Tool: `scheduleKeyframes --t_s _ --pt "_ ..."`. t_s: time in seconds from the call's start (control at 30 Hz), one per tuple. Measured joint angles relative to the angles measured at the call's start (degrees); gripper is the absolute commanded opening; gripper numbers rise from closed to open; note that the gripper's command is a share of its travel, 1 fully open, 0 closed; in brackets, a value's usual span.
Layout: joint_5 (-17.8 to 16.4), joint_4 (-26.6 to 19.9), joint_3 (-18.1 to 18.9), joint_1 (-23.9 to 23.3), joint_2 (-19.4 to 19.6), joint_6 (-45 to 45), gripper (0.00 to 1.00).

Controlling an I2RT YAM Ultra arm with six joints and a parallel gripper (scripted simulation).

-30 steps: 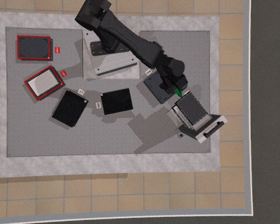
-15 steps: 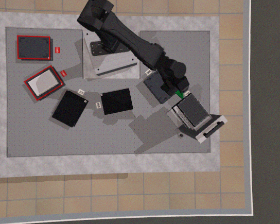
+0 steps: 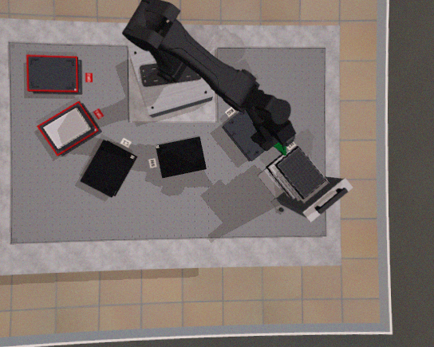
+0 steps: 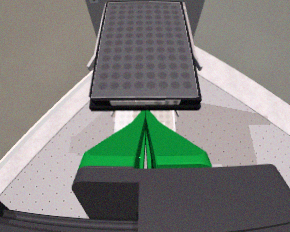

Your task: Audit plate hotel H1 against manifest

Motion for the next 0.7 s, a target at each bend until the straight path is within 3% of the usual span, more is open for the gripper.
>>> scheduleKeyframes --t_s 0.7 --pt "-0.79 0.46 2.21 -0.76 2.62 -0.42 0.0"
